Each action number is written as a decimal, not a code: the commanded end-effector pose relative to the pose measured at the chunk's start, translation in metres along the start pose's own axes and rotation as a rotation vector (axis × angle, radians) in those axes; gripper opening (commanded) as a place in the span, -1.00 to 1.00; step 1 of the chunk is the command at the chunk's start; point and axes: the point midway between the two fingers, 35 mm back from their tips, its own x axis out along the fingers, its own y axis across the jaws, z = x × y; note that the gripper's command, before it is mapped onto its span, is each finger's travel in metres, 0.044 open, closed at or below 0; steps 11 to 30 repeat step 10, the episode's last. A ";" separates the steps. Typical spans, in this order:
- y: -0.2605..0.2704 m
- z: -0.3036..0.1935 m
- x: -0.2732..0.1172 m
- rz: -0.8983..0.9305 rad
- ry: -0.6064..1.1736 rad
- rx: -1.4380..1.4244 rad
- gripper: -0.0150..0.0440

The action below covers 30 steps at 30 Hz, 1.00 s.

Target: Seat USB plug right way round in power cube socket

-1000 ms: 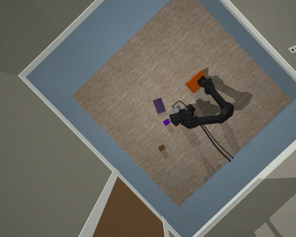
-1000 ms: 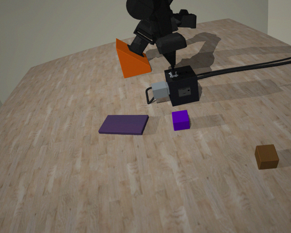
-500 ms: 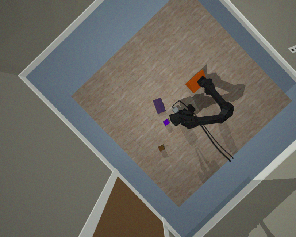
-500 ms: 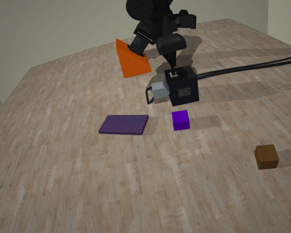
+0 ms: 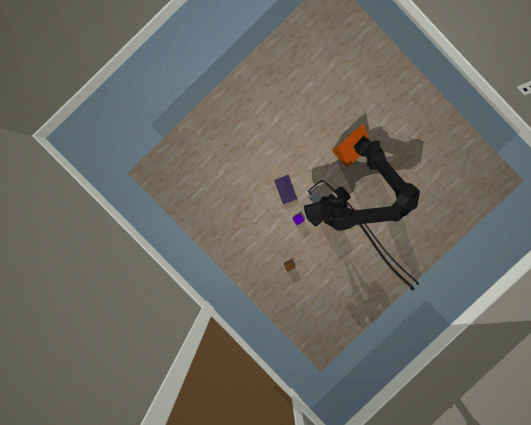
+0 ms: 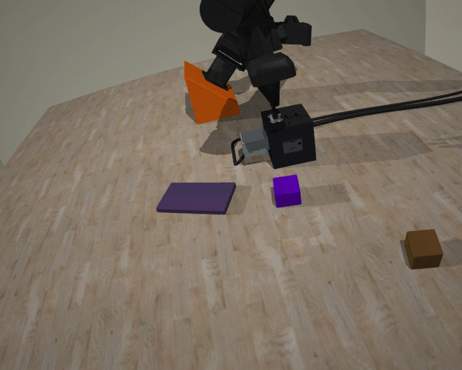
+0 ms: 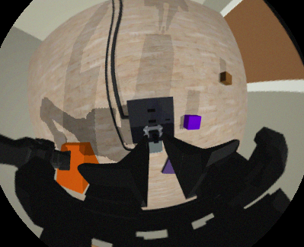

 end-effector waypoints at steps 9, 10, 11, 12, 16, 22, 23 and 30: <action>0.000 0.001 -0.010 0.000 0.000 0.000 -0.17; 0.000 0.001 -0.011 0.000 0.000 0.000 -0.17; 0.000 0.001 -0.011 0.000 0.000 0.000 -0.17; 0.000 0.001 -0.011 0.000 0.000 0.000 -0.17; 0.000 0.001 -0.011 0.000 0.000 0.000 -0.17; 0.000 0.001 -0.011 0.000 0.000 0.000 -0.17; 0.000 0.001 -0.011 0.000 0.000 0.000 -0.17; 0.000 0.001 -0.011 0.000 0.000 0.000 -0.17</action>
